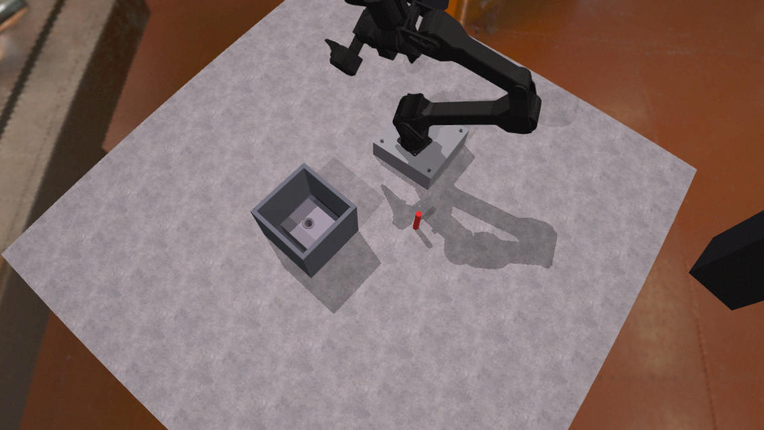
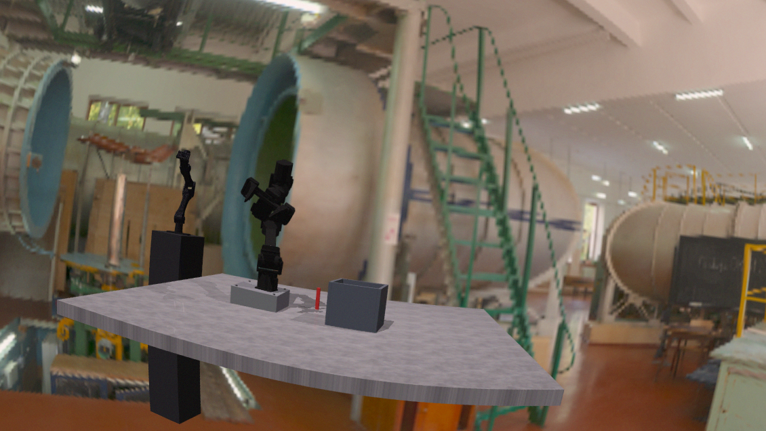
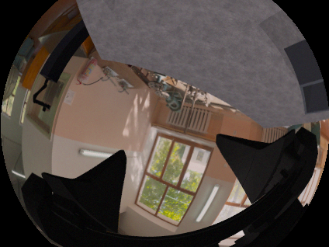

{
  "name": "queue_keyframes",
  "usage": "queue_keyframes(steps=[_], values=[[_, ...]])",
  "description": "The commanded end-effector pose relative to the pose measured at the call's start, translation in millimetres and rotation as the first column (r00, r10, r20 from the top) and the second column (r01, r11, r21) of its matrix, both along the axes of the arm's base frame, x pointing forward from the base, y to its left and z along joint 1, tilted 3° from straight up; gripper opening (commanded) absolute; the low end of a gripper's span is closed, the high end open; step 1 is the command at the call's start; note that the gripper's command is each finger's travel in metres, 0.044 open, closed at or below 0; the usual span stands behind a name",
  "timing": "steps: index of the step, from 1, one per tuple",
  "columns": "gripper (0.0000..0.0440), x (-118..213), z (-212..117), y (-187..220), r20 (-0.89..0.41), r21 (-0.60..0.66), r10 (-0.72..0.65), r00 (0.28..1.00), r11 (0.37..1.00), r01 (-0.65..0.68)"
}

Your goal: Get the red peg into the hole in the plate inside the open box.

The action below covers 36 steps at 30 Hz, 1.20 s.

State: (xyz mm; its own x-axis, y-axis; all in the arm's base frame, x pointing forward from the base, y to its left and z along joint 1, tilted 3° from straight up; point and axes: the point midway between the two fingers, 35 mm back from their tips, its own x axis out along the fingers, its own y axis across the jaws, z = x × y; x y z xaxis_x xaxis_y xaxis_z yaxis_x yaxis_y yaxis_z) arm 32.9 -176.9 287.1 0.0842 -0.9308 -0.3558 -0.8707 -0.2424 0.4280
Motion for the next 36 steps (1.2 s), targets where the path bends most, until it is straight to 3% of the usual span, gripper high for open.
queue_keyframes(steps=[1, 8, 16, 26, 36], values=[[0.044, 17.5, 4.2, 2.0, -0.006, 0.009, 0.101, 0.995, 0.995, -0.101], [0.044, 60.1, 13.5, 13.6, -0.009, 0.031, 0.338, 0.941, 0.941, -0.338], [0.044, 106.2, 19.5, 37.7, -0.01, 0.068, 0.582, 0.813, 0.812, -0.58], [0.044, 153.8, 18.3, 81.2, -0.008, 0.134, 0.812, 0.584, 0.58, -0.804], [0.044, 186.1, 7.7, 135.0, -0.01, 0.22, 0.951, 0.309, 0.303, -0.927]])
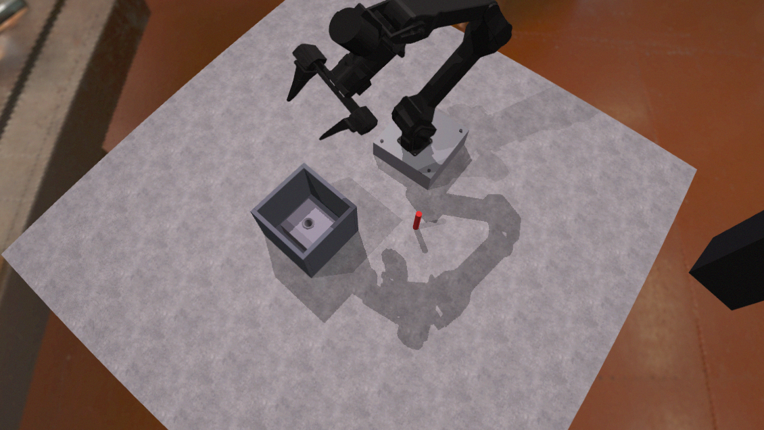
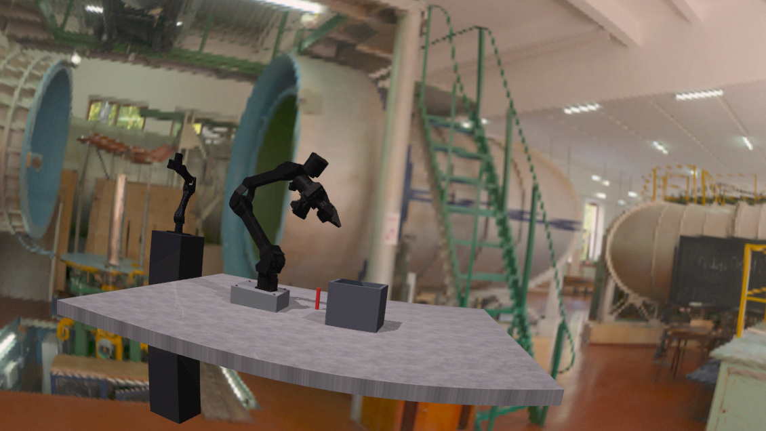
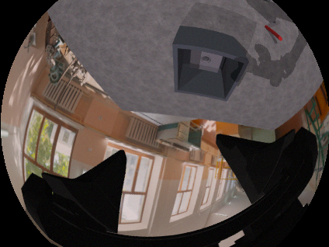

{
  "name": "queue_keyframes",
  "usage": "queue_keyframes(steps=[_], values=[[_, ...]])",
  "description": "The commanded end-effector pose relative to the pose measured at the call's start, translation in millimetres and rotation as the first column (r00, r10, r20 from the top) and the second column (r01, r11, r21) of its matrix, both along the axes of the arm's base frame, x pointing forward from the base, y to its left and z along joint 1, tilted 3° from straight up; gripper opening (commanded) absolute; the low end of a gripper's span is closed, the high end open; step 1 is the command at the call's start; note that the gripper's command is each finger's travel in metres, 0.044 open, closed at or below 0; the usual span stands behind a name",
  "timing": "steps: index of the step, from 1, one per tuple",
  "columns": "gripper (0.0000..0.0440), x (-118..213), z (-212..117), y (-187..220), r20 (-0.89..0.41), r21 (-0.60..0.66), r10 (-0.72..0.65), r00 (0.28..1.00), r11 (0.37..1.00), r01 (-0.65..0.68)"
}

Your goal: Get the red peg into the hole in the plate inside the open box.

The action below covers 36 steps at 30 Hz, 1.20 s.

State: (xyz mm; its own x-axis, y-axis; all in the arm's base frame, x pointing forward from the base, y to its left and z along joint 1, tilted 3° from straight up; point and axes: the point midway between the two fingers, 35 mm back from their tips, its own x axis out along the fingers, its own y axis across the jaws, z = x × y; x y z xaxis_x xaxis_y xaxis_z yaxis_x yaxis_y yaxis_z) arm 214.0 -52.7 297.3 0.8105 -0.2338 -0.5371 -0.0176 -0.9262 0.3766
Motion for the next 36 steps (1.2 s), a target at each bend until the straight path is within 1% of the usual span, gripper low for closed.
queue_keyframes(steps=[1, 8, 12, 16, 21, 26, 31, 36], values=[[0.044, 7.2, -4.0, 16.6, -0.028, 0.006, 0.093, 0.995, 0.996, -0.093], [0.0438, 18.0, -16.2, 58.0, -0.095, 0.019, 0.306, 0.947, 0.952, -0.305], [0.0436, 20.0, -24.7, 81.8, -0.138, 0.024, 0.421, 0.896, 0.906, -0.422], [0.0434, 19.0, -34.5, 105.1, -0.183, 0.03, 0.528, 0.829, 0.846, -0.532], [0.0431, 13.6, -49.6, 132.1, -0.248, 0.041, 0.642, 0.725, 0.755, -0.655], [0.0428, 4.2, -67.4, 155.2, -0.321, 0.06, 0.729, 0.605, 0.653, -0.755], [0.0427, -8.0, -86.9, 173.6, -0.397, 0.089, 0.785, 0.476, 0.549, -0.831], [0.0429, -21.2, -106.5, 187.2, -0.469, 0.124, 0.812, 0.347, 0.449, -0.885]])
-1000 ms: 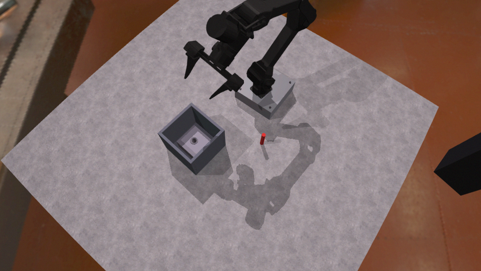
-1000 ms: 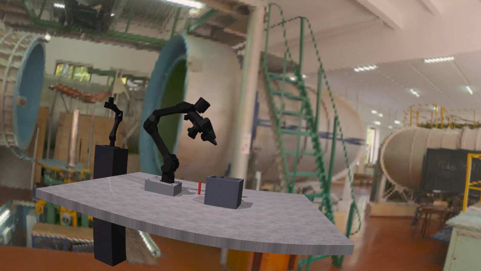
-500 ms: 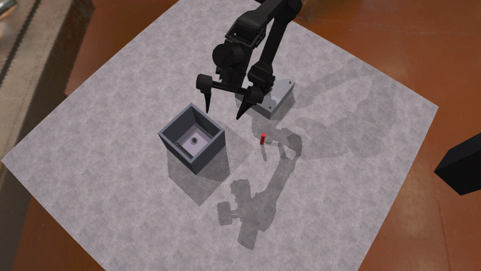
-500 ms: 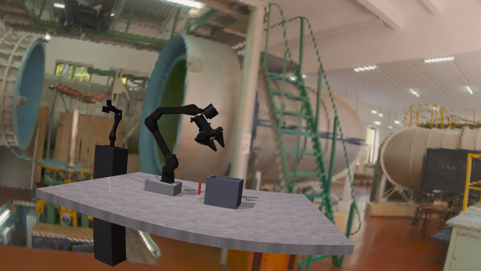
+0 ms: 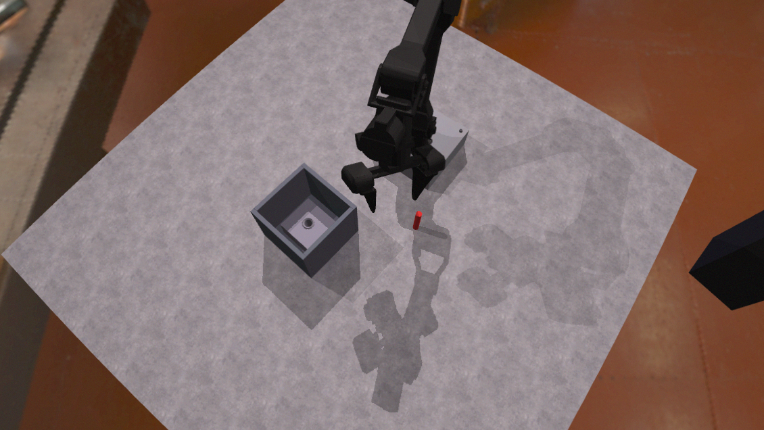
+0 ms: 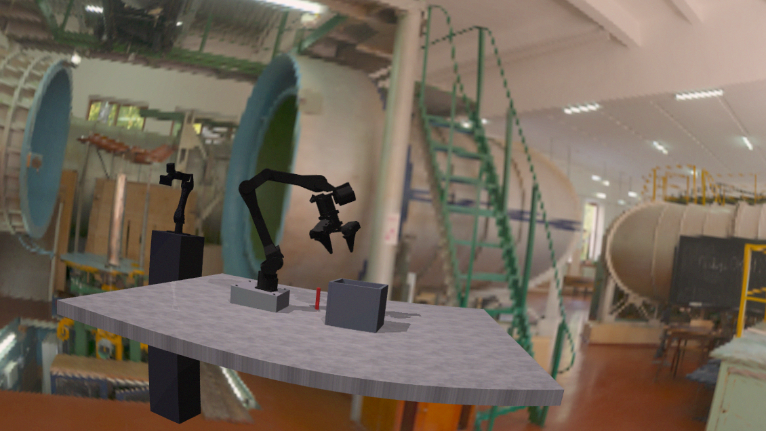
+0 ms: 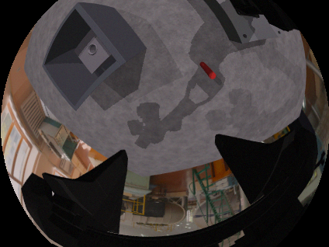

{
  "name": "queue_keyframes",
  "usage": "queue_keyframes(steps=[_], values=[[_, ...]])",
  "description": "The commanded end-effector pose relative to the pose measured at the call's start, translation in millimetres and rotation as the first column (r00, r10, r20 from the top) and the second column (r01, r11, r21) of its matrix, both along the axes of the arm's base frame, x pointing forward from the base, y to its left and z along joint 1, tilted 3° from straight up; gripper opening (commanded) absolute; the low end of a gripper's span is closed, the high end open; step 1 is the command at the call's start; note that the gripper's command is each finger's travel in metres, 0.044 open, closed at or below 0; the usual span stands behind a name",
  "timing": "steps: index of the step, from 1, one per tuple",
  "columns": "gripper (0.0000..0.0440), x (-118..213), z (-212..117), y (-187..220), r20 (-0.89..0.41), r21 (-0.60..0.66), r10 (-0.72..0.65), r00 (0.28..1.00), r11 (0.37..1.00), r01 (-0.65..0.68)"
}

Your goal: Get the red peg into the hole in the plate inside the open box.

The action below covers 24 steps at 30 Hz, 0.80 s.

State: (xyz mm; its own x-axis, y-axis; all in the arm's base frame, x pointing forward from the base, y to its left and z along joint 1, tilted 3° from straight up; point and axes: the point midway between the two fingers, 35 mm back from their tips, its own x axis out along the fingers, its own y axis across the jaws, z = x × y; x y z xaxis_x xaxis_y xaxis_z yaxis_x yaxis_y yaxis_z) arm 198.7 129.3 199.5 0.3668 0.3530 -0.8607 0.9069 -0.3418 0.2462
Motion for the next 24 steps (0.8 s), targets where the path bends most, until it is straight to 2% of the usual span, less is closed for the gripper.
queue_keyframes(steps=[1, 12, 24], values=[[0.0431, -8.5, -12.5, 7.4, -0.048, -0.029, 0.073, 0.996, 0.997, -0.074], [0.044, -33.9, -54.4, 20.6, -0.212, -0.118, 0.268, 0.94, 0.948, -0.297], [0.044, -54.0, -100.7, 18.2, -0.357, -0.169, 0.388, 0.85, 0.868, -0.467]])
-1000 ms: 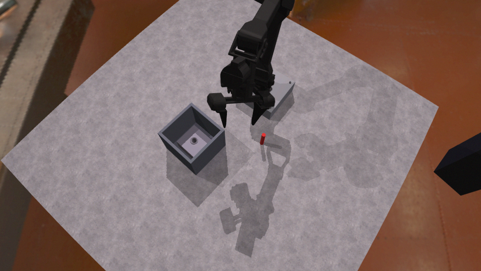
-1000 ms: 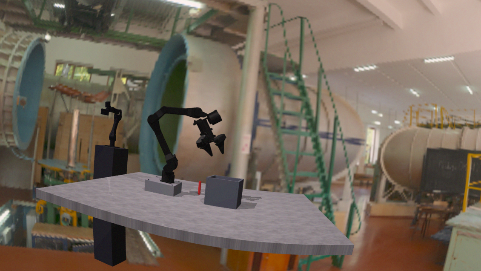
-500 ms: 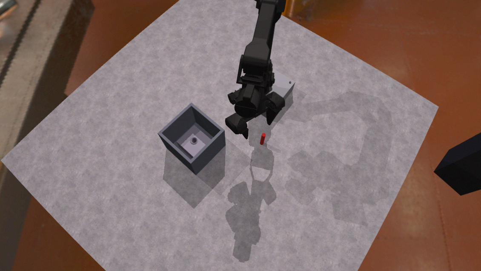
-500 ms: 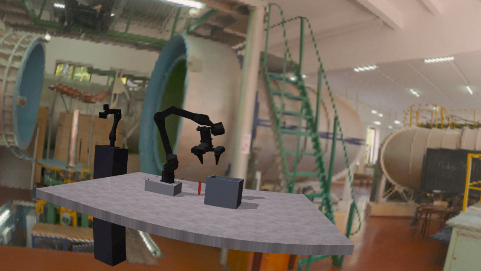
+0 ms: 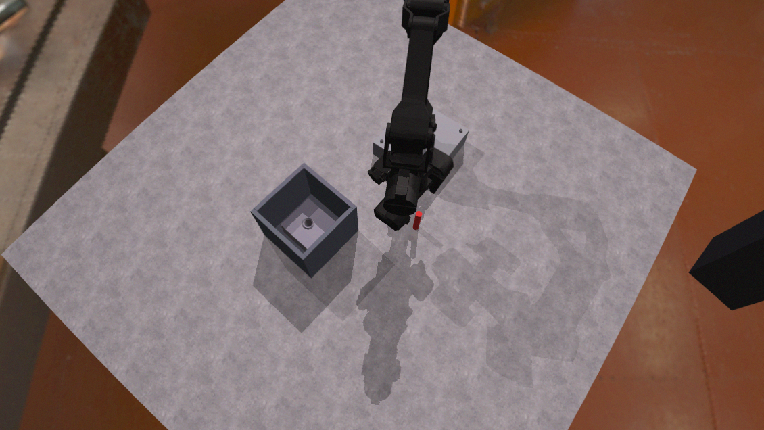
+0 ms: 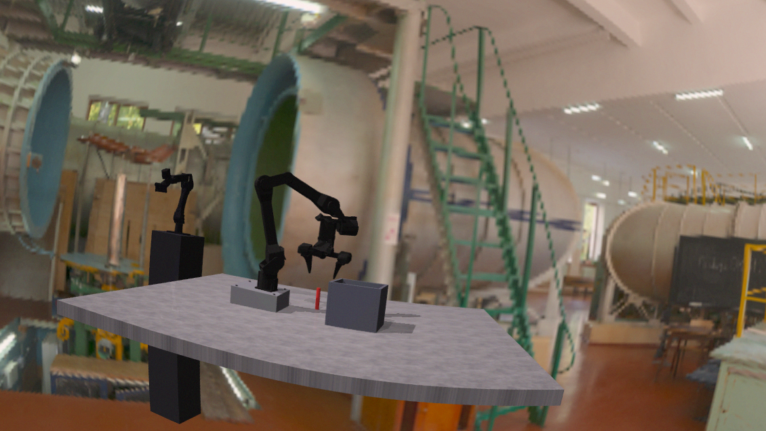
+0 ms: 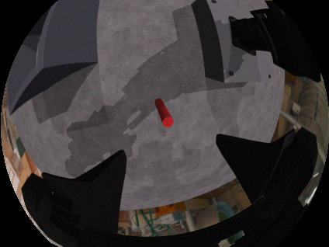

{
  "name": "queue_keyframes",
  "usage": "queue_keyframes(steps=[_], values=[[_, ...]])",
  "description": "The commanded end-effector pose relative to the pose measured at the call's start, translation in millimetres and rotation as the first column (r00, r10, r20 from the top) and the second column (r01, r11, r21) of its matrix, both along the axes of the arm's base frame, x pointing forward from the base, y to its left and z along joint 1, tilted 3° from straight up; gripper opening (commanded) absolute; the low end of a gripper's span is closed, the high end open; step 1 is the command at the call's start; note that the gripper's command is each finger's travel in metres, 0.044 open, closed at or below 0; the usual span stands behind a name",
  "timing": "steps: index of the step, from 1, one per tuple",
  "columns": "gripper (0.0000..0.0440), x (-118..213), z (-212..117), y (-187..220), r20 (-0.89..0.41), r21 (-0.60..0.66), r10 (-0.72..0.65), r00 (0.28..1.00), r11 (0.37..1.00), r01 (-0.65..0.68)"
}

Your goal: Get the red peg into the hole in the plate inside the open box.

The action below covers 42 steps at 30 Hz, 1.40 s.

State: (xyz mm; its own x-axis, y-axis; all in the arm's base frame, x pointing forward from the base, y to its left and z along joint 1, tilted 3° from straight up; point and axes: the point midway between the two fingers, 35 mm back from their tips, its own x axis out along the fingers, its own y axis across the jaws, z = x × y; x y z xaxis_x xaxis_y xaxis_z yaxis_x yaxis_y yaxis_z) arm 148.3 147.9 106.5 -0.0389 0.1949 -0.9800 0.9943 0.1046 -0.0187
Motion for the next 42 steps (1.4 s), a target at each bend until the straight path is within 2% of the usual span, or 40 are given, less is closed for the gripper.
queue_keyframes(steps=[1, 12, 20, 23, 33, 36, 42], values=[[0.044, -4.6, -11.8, -1.1, -0.027, -0.02, 0.037, 0.999, 0.999, -0.037], [0.0431, -10.3, -50.0, -7.0, -0.068, -0.075, 0.11, 0.992, 0.991, -0.115], [0.0394, -11.8, -73.8, -9.1, -0.073, -0.095, 0.124, 0.99, 0.987, -0.131], [0.0337, -10.2, -81.1, -7.0, -0.069, -0.092, 0.132, 0.989, 0.986, -0.138], [0.0077, -3.9, -96.8, 2.6, -0.059, -0.075, 0.188, 0.98, 0.978, -0.192], [0.0017, -3.0, -98.1, 6.0, -0.055, -0.064, 0.206, 0.977, 0.976, -0.209], [0.0005, 1.8, -84.7, 14.6, -0.026, -0.02, 0.188, 0.982, 0.982, -0.188]])
